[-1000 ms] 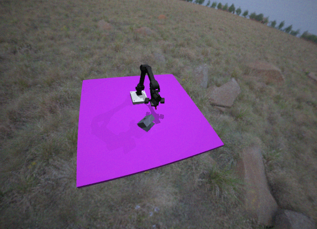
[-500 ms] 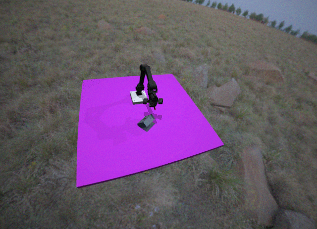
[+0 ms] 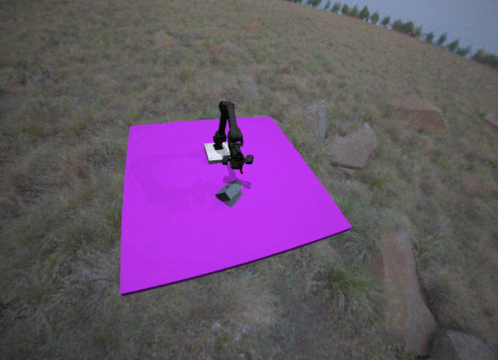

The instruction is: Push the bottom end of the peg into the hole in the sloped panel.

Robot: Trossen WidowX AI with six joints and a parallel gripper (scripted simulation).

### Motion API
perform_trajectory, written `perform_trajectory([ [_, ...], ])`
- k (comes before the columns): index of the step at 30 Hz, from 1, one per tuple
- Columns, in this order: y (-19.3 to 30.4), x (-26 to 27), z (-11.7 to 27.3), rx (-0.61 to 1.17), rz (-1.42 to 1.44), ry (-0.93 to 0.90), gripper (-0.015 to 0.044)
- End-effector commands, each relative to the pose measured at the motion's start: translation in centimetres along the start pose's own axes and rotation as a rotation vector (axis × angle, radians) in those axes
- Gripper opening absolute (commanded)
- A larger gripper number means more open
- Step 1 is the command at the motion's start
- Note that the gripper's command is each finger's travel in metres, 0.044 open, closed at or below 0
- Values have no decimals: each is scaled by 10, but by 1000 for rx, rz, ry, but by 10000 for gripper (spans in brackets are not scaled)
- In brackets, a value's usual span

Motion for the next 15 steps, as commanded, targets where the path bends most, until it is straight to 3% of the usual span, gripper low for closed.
perform_trajectory([
  [1,-3,-5,1,0,-8,-18,0],
  [15,-12,-20,6,-11,-46,-70,0],
])
Point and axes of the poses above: the point midway between the two fingers, 35 mm back from their tips, its own z axis back along the fingers, its own x axis across the jaws, y = z × x, the point moved 8 cm from there along z, back along the fingers, and after that the axes turned 4 degrees about -z, right-handed, at the moved point
